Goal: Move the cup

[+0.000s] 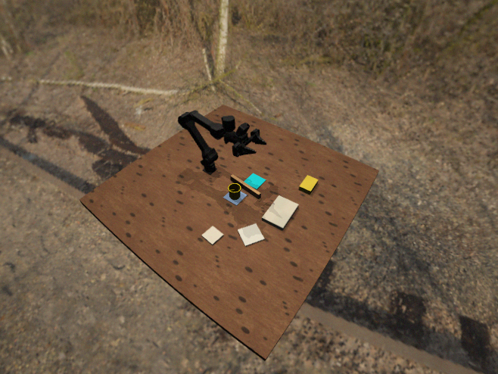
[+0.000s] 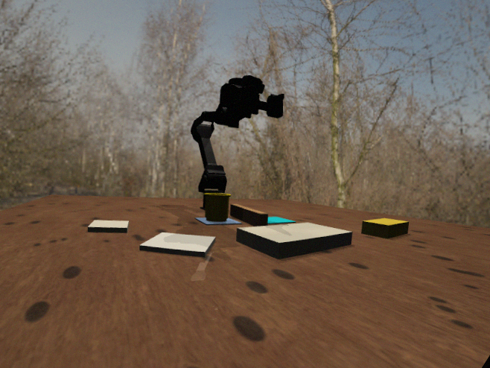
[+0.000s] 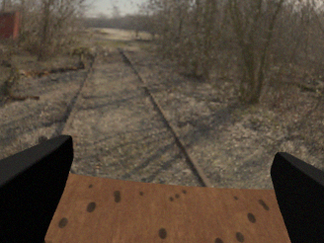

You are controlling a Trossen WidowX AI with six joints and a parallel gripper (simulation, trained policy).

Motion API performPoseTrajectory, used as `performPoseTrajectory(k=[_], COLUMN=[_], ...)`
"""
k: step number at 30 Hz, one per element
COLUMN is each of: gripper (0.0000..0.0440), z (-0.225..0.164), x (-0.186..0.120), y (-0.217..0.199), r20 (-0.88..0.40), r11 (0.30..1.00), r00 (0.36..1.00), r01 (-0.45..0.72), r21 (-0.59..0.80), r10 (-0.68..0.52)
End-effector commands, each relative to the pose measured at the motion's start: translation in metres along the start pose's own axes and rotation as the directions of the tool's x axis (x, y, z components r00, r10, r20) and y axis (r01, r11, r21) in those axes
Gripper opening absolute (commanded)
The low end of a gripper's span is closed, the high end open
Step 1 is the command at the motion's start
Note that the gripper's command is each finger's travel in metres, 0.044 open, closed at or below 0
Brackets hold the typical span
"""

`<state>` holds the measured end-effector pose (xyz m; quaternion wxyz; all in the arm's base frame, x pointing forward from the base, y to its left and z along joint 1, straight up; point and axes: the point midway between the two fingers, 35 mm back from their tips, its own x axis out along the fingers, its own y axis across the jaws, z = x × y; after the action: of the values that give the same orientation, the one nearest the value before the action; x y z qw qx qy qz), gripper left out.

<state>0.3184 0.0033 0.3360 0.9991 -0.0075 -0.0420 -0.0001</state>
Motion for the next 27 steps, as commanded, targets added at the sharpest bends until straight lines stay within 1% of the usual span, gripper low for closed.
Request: performPoseTrajectory(k=[1,11,12,13,18,24,27], gripper=[0.0374,0.0111,0.0089,0.0078,0.0076,0.0098,0.0101], z=[-0.001,-0.019,-0.021,-0.023,-0.031,-0.039,-0.043], x=[0.0,-0.001,-0.002,-0.002,-0.002,-0.002,-0.003], y=[0.0,0.011,0.013,0.015,0.025,0.036,0.041], r20=[-0.007,-0.115,-0.129,-0.143,-0.211,-0.292,-0.334], r11=[1.0,0.997,0.996,0.995,0.989,0.98,0.976], r00=[1.0,0.993,0.991,0.989,0.975,0.951,0.935], r01=[0.0,-0.014,-0.017,-0.019,-0.037,-0.046,-0.045], r21=[0.006,0.082,0.09,0.098,0.141,0.192,0.214], r10=[0.0,0.024,0.028,0.033,0.067,0.102,0.116])
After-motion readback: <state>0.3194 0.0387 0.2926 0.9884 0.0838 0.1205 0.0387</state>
